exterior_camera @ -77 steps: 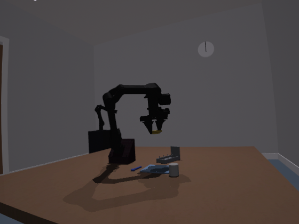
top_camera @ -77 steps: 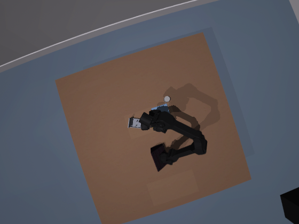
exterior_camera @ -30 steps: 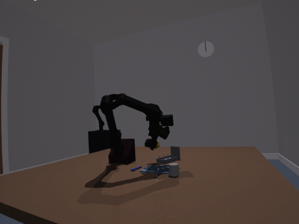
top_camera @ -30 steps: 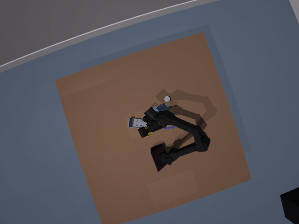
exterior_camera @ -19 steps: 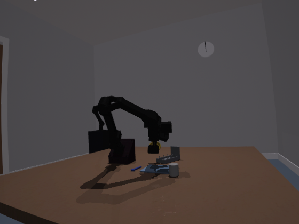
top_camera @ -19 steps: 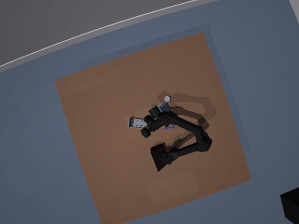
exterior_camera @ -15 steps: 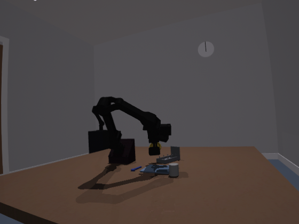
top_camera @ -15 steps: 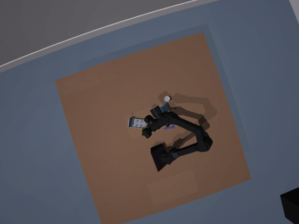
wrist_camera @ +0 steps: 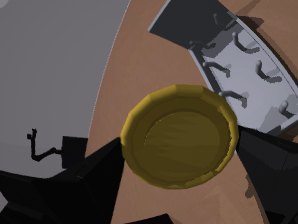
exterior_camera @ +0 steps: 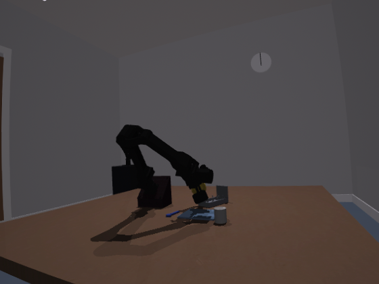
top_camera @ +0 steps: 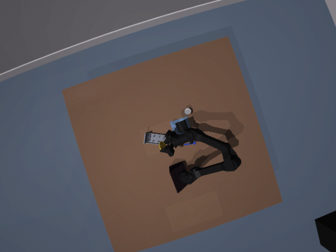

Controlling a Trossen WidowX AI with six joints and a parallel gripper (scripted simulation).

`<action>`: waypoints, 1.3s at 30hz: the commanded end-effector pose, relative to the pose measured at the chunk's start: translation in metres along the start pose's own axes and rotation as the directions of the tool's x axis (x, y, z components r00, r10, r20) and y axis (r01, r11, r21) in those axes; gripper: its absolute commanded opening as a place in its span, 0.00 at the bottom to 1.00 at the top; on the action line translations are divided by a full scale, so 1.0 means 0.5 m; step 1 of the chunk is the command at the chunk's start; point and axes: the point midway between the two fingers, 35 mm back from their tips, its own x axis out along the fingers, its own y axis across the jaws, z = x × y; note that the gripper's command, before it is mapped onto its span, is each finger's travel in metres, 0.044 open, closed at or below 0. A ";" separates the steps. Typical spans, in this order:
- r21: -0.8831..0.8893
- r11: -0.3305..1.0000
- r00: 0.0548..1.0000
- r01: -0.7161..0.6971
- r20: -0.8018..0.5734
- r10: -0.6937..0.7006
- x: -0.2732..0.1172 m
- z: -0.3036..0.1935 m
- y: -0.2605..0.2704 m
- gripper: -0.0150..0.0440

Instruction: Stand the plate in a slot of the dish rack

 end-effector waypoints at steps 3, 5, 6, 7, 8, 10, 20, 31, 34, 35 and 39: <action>-0.116 0.993 0.995 -0.021 0.092 0.032 -0.002 0.001 -0.006 0.25; -0.159 0.987 0.991 -0.020 0.125 0.041 -0.002 0.000 -0.010 0.25; -0.181 0.983 0.989 -0.019 0.141 0.045 -0.003 0.000 -0.012 0.25; -0.203 0.979 0.986 -0.016 0.157 0.049 -0.003 0.000 -0.014 0.25; -0.224 0.974 0.983 -0.012 0.174 0.052 -0.003 0.000 -0.016 0.25; -0.267 0.964 0.977 -0.001 0.207 0.058 -0.005 -0.001 -0.020 0.25; -0.460 0.881 0.926 0.111 0.369 0.075 -0.015 -0.006 -0.038 0.25; -0.603 0.729 0.842 0.324 0.535 0.069 -0.033 -0.016 -0.055 0.25; -0.626 0.675 0.814 0.391 0.577 0.064 -0.039 -0.020 -0.059 0.25; -0.632 0.656 0.805 0.413 0.591 0.062 -0.042 -0.021 -0.060 0.25; -0.642 0.606 0.780 0.470 0.623 0.056 -0.047 -0.024 -0.063 0.25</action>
